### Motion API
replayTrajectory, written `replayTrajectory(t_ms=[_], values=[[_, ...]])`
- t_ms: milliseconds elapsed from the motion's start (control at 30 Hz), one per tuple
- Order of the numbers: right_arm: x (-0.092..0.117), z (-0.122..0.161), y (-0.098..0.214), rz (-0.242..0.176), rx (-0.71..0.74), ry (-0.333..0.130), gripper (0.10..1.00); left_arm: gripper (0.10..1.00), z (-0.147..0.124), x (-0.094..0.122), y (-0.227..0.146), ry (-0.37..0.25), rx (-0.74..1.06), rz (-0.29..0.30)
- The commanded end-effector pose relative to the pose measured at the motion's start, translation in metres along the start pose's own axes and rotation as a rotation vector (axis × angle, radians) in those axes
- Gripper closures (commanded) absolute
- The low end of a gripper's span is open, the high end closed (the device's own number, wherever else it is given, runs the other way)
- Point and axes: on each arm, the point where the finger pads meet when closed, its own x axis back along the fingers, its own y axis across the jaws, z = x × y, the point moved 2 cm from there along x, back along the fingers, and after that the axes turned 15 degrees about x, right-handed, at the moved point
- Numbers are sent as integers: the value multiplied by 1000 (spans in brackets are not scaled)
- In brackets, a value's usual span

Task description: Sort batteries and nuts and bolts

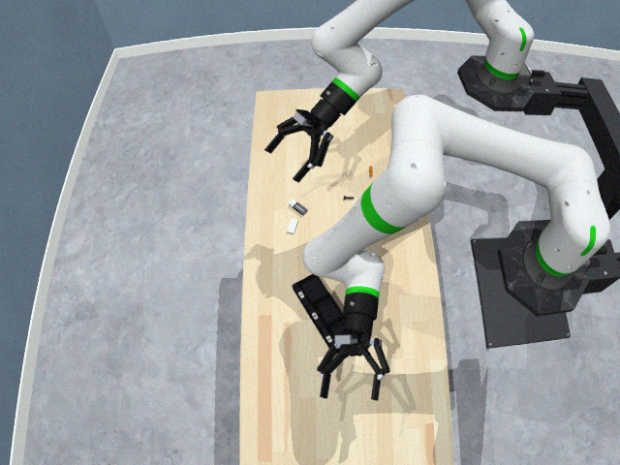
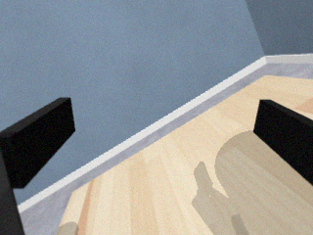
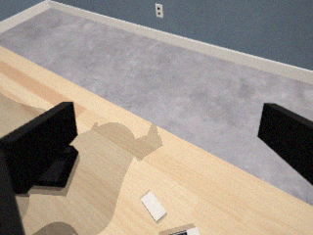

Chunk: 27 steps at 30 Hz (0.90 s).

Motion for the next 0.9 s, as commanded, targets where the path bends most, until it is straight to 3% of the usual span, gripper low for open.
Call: replayTrajectory(t_ms=[0, 867], values=[[0, 1, 0, -1, 1, 2, 98, 98, 1, 0, 0, 0, 1, 0], [5, 7, 2, -5, -2, 1, 98, 98, 1, 0, 0, 0, 1, 0]])
